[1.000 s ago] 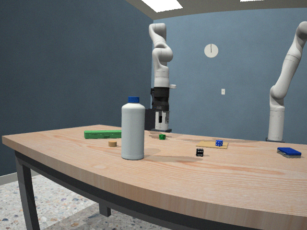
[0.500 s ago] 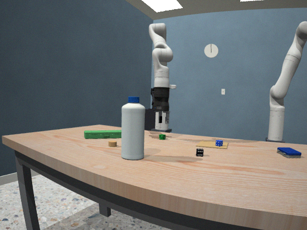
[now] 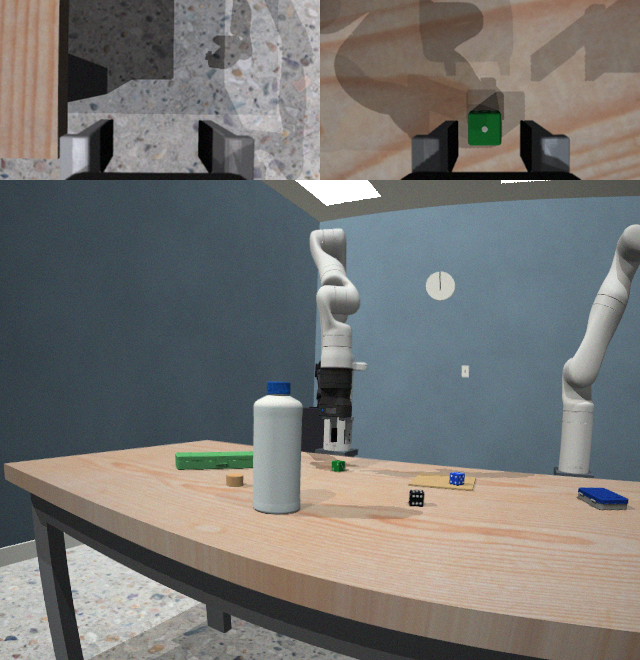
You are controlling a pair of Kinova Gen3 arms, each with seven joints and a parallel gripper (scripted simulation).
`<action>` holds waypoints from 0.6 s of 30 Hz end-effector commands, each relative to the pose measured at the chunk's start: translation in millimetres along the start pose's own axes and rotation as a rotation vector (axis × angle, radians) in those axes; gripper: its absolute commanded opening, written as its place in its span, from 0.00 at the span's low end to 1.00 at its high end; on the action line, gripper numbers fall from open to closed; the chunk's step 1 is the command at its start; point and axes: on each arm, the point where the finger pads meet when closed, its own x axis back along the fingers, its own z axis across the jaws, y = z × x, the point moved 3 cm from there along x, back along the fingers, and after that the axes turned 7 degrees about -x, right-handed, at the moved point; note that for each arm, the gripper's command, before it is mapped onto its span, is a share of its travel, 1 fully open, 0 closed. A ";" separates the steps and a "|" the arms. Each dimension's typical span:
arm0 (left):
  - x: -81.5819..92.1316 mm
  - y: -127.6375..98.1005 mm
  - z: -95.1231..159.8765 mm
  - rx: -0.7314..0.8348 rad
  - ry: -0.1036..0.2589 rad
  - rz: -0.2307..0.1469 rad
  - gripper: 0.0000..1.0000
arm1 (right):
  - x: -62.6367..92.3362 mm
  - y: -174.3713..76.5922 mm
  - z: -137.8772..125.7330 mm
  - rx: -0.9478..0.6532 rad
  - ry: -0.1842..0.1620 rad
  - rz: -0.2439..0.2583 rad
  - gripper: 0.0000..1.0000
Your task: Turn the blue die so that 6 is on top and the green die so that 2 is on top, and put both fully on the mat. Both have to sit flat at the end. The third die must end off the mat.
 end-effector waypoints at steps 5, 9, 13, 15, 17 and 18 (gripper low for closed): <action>0.5 -0.6 -2.2 -0.002 -0.008 0.005 1.00 | -14.4 0.2 -2.0 0.000 -0.004 0.001 0.79; 0.5 -0.6 -2.2 -0.002 -0.008 0.005 1.00 | -17.5 0.3 -2.1 0.000 -0.004 0.001 0.79; 0.5 -0.6 -2.2 -0.002 -0.008 0.005 1.00 | -23.5 0.5 -2.3 0.000 -0.004 0.001 0.79; 0.5 -0.6 -2.2 -0.002 -0.008 0.005 1.00 | -26.2 0.5 -2.3 0.000 -0.004 0.001 0.79; 0.5 -0.6 -2.2 -0.002 -0.008 0.005 1.00 | -28.6 0.6 -2.4 0.000 -0.004 0.001 0.79; 0.5 -0.6 -2.2 -0.002 -0.008 0.005 1.00 | -29.8 0.6 -2.4 0.000 -0.004 0.001 0.79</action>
